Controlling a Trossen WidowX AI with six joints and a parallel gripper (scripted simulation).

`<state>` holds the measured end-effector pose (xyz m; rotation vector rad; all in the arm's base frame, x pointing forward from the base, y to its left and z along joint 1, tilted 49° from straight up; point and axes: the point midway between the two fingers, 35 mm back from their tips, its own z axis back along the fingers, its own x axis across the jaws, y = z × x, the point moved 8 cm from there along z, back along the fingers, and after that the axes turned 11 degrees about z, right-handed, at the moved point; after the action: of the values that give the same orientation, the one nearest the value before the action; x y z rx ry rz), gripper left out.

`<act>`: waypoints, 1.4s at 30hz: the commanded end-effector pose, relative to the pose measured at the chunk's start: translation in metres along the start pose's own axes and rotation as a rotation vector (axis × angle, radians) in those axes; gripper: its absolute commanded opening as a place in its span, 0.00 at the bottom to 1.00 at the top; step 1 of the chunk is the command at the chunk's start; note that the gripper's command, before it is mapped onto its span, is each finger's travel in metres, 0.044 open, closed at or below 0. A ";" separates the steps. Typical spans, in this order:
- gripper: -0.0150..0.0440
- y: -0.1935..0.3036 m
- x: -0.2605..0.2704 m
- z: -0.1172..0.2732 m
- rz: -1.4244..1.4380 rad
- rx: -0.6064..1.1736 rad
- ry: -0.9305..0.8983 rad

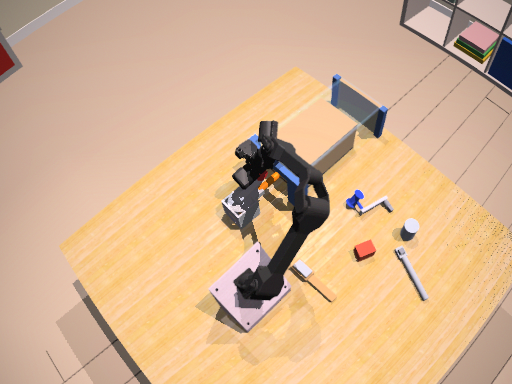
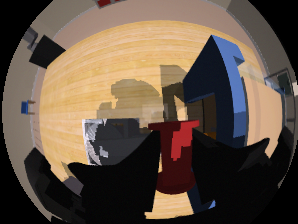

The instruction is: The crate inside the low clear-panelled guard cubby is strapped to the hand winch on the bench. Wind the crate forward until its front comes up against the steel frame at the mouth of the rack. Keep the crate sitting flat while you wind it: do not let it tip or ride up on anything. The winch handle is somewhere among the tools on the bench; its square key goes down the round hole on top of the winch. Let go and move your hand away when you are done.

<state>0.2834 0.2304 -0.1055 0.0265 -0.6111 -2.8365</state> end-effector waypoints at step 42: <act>0.25 -0.066 0.029 -0.025 0.006 -0.025 -0.004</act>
<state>0.2559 0.2664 -0.1455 0.0641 -0.5999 -2.8428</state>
